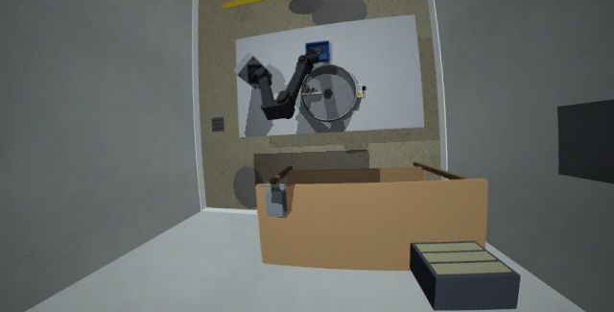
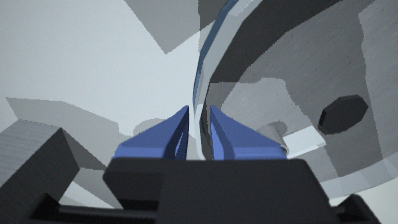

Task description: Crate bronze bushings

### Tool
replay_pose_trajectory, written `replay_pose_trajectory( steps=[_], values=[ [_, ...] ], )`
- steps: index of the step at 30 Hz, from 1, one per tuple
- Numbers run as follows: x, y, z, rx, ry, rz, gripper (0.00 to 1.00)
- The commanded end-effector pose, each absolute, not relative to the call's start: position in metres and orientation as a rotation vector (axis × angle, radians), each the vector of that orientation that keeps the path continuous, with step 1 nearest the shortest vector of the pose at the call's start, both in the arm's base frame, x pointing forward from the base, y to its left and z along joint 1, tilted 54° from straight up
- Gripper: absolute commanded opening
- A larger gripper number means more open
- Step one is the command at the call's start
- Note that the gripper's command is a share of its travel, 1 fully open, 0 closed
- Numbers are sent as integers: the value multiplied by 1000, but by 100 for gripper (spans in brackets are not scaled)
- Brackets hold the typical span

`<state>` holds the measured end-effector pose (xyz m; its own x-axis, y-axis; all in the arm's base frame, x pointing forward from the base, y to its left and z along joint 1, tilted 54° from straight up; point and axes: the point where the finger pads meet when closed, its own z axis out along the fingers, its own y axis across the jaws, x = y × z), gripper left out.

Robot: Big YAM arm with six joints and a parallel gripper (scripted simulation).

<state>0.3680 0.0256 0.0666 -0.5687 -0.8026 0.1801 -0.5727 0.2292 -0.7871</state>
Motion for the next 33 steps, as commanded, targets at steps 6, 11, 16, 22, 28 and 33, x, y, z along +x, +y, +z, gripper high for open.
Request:
replay_pose_trajectory(
  steps=[6, 11, 16, 22, 28, 33],
  values=[
    [365, 4, 89, -1634, 2090, -1352, 19],
    [359, -8, 95, -1770, 2034, -1382, 19],
    [353, -22, 101, -1927, 1966, -1408, 19],
    [348, -35, 108, -2069, 1887, -1432, 19],
    [345, -42, 112, -2141, 1842, -1443, 19],
    [346, -47, 119, -2201, 1795, -1457, 19]
  ],
)
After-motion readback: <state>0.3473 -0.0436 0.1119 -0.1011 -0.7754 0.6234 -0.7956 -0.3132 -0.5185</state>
